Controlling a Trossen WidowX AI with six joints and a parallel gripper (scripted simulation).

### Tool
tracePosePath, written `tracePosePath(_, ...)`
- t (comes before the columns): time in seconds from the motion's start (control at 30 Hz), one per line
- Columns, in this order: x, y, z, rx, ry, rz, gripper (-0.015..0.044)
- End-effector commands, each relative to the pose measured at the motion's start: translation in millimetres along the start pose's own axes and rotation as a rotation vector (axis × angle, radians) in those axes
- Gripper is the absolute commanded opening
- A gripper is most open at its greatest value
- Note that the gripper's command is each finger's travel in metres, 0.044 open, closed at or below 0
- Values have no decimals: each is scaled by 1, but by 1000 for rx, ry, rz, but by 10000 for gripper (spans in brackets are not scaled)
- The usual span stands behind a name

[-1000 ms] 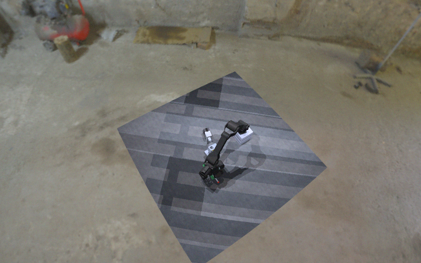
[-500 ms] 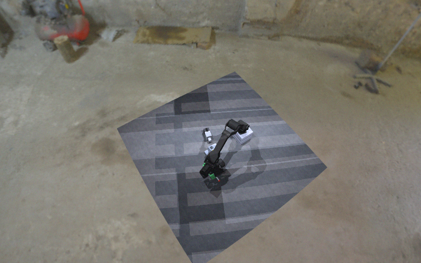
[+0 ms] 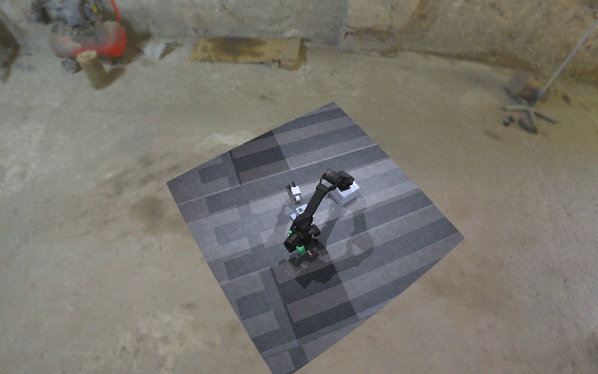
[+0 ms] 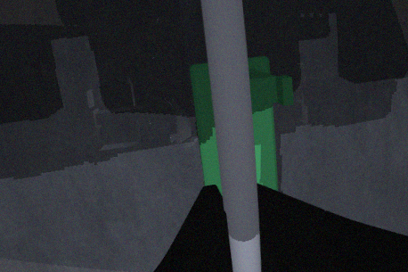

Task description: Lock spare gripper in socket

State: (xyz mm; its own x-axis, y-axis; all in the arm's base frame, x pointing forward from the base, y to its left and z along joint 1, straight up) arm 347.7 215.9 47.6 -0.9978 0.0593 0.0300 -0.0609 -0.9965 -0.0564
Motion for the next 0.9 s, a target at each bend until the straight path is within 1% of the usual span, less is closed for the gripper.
tracePosePath(0.0, -2, 4, 1, -1, 2, 1, 0)
tracePosePath(0.53, -23, 50, 13, 4, 2, 2, 0)
tracePosePath(0.87, -24, 52, 4, 2, 2, 3, 0)
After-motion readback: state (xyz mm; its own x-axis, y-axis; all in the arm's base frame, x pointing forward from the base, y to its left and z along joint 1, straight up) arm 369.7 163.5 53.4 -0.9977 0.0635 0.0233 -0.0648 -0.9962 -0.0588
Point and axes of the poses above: the point midway between the two fingers, 35 mm back from their tips, its own z axis back along the fingers, its own x axis across the jaws, y = z × x, the point moved 6 cm from there along z, back along the fingers, and after that the axes turned 14 degrees about -z, right-handed, at the moved point
